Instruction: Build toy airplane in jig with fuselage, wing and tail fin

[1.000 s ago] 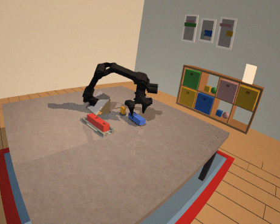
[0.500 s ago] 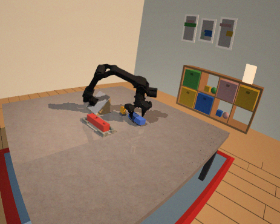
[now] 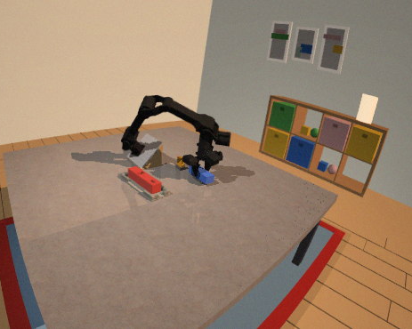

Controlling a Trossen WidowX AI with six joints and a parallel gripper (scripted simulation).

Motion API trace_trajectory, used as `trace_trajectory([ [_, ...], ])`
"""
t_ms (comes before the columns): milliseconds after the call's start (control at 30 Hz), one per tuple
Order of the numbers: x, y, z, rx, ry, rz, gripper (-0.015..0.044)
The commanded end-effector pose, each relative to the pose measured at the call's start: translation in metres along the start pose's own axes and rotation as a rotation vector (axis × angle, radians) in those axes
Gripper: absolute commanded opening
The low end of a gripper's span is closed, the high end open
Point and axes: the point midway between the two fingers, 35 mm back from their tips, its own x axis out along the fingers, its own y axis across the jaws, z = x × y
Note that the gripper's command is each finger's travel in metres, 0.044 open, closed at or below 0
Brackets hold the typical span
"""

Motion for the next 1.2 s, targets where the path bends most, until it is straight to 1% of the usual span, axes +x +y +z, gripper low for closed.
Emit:
trace_trajectory([
  [0, 0.002, -0.001, 0.001, -0.004, -0.001, -0.003, 0.0190],
  [200, 0.002, -0.001, 0.001, -0.004, -0.001, -0.003, 0.0150],
  [367, -0.002, -0.001, 0.001, -0.001, 0.005, -0.001, 0.0019],
  [400, -0.003, -0.001, 0.001, 0.000, 0.009, 0.000, 0.0000],
  [600, -0.015, -0.002, 0.003, 0.006, 0.027, 0.007, 0.0000],
  [1167, -0.069, 0.003, 0.006, 0.000, 0.014, 0.006, 0.0000],
])
